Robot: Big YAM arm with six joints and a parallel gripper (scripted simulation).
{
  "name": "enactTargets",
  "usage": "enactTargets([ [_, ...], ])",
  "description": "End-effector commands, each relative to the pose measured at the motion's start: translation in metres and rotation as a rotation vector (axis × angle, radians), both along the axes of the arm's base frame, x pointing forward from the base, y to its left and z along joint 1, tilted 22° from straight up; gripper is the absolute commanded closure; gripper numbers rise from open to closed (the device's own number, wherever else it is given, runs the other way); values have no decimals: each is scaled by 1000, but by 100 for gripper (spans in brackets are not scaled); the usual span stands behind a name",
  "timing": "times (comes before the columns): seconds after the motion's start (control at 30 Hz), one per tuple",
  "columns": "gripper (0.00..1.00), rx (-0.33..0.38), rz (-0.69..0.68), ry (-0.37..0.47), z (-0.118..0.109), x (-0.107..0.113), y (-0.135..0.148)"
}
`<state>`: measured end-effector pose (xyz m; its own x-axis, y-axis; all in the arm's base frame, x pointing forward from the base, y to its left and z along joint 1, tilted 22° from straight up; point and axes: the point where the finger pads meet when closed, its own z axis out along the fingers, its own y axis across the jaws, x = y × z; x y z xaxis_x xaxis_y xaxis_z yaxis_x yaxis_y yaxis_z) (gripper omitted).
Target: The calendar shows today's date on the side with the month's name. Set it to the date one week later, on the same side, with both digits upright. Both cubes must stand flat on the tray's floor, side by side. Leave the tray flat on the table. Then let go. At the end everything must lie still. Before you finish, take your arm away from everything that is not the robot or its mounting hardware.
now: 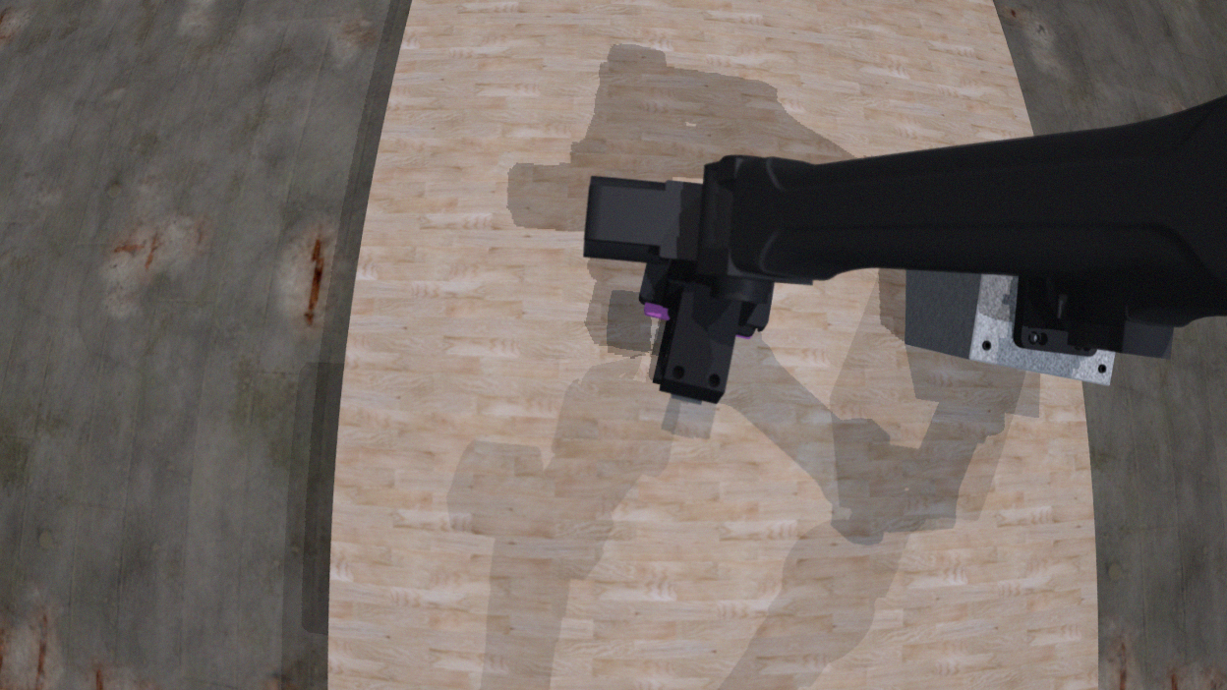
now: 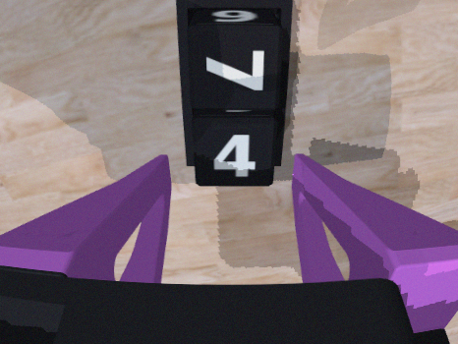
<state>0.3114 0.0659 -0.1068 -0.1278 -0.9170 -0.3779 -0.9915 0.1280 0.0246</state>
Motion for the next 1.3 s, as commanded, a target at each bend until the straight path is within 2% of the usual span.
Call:
enactTargets([
  [0.0,55,4,-6,-7,3,9,3],
  [0.37,55,4,-6,-7,3,9,3],
  [1.13,55,3,-6,-18,-24,13,13],
  [1.27,55,4,-3,-30,-21,16,15],
])
